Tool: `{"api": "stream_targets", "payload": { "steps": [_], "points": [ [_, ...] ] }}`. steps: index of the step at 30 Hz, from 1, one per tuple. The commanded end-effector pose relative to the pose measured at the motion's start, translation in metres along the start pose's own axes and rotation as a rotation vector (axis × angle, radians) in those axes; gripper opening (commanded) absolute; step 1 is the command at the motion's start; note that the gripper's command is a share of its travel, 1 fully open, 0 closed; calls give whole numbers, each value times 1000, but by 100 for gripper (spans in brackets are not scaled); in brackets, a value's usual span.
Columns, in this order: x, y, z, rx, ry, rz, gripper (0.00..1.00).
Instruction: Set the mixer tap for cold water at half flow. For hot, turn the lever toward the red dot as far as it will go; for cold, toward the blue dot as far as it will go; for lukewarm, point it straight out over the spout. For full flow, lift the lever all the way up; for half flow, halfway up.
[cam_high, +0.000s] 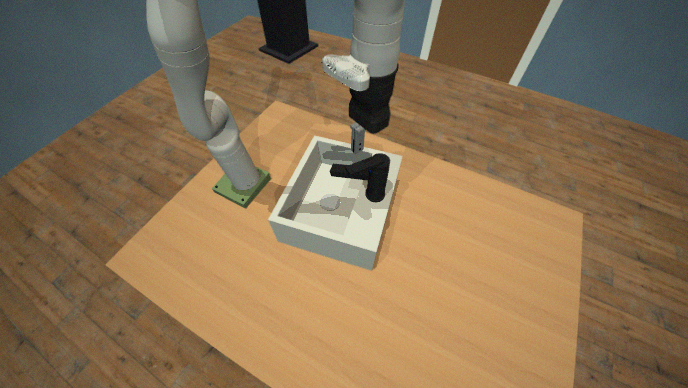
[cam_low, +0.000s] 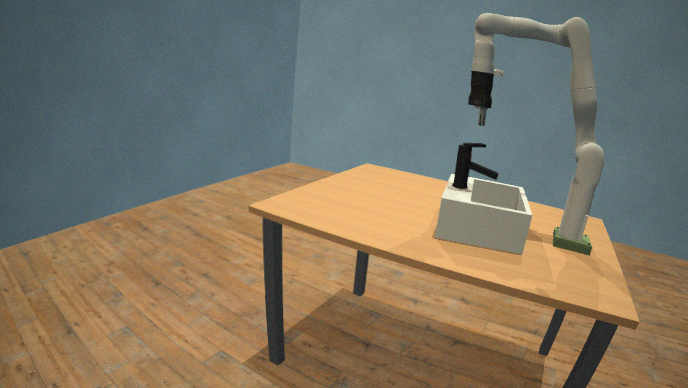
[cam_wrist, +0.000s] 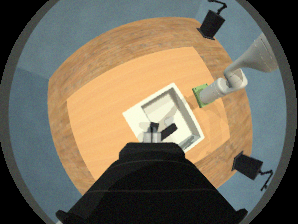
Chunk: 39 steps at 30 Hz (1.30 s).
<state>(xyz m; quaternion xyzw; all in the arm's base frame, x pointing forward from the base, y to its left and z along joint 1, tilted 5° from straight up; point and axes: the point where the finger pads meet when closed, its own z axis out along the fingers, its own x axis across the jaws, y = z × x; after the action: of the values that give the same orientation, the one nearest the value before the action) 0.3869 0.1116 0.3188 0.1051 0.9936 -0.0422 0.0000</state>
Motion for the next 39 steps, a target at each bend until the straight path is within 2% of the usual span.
{"api": "stream_targets", "payload": {
  "steps": [1,15,39],
  "points": [
    [1,2,-1,0,-2,16,0],
    [4,5,-2,-1,-4,176,0],
    [6,6,-2,-1,-4,226,0]
  ]
}}
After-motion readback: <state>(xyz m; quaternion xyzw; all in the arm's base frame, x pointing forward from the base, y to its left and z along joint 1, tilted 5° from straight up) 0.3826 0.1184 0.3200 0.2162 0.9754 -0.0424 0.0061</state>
